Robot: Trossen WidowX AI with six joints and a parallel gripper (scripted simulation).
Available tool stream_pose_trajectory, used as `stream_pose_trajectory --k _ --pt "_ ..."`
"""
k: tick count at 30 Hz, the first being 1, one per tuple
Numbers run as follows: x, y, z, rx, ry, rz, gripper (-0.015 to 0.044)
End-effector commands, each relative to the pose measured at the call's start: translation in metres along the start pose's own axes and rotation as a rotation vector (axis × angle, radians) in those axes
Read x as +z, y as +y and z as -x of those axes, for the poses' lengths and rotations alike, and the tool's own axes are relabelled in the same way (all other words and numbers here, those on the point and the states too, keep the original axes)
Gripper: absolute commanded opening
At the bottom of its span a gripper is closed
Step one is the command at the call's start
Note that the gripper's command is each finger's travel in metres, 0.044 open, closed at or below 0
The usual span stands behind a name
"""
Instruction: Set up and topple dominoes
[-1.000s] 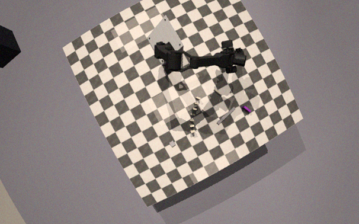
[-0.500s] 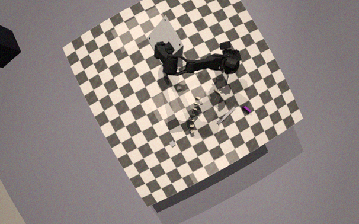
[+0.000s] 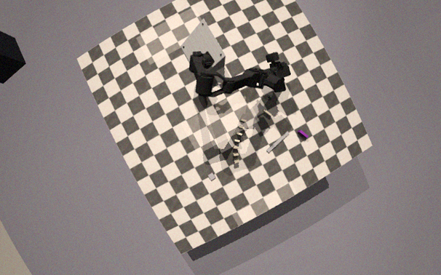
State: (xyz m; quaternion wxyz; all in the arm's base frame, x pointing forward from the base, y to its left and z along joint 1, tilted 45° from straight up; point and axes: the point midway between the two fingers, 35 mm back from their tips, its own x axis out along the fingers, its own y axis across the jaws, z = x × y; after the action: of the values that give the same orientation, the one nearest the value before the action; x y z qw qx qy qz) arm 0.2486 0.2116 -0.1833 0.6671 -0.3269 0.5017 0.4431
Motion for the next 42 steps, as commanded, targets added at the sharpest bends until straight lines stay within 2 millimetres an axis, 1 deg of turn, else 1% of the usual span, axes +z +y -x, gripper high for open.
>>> stream_pose_trajectory --k 1,8,16,24,33,42 --pt "0.001 0.000 0.005 -0.003 -0.057 0.018 0.0107" --pt "-0.001 0.001 0.018 -0.018 -0.166 0.050 0.0107" --pt "-0.003 0.003 0.036 -0.044 -0.287 0.093 0.0107" --pt "-0.004 0.006 0.059 -0.080 -0.405 0.145 0.0107" --pt "-0.006 0.012 0.089 -0.131 -0.530 0.211 0.0107" --pt "-0.007 0.012 0.091 -0.135 -0.539 0.217 0.0107"
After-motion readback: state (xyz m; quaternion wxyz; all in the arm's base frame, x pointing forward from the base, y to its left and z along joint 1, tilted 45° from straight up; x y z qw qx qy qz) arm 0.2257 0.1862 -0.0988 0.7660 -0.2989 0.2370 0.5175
